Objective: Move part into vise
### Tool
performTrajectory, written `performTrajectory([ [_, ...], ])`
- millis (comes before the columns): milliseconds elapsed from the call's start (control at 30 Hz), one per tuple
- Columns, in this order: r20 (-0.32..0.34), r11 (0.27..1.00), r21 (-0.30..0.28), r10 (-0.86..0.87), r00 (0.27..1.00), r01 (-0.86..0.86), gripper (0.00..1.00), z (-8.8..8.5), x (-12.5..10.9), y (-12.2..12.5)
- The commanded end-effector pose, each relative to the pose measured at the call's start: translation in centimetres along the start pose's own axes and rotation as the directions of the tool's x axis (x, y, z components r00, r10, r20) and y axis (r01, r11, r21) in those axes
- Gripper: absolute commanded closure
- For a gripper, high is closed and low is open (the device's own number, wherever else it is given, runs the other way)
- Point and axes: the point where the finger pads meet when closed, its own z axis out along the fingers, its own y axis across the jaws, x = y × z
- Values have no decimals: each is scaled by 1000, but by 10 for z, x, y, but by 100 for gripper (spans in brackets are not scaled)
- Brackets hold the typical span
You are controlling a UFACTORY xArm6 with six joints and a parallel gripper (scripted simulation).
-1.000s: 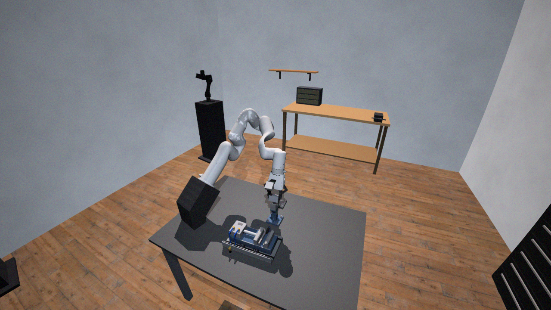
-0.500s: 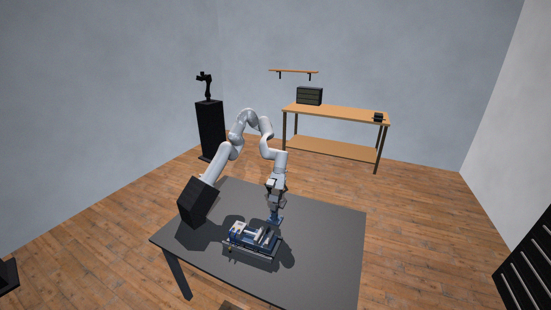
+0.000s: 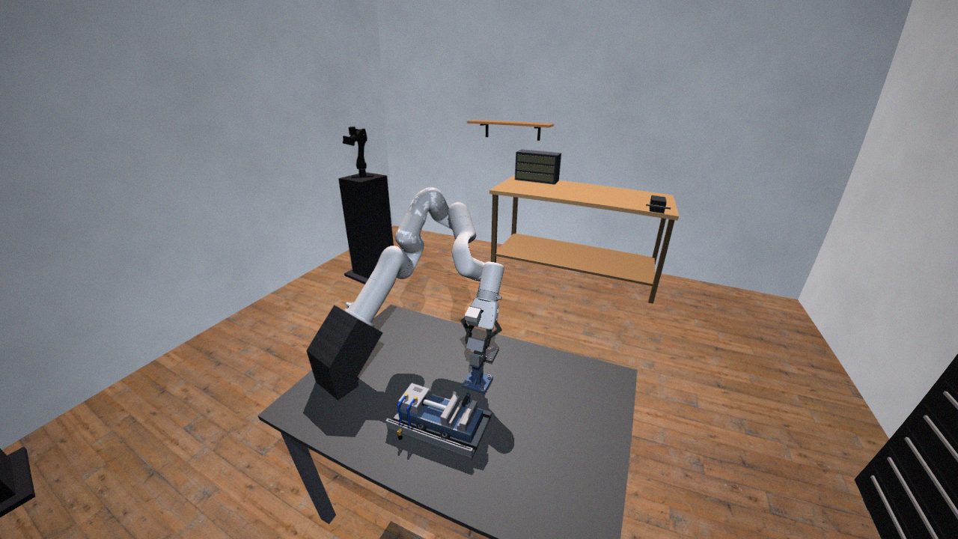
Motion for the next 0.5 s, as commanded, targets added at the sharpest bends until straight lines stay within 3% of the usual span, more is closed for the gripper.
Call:
performTrajectory([
  [0,-55,1000,-2,3,998,-3,100,-1,0,-1],
  [467,-127,1000,-1,3,992,-3,100,-1,-1,-1],
])
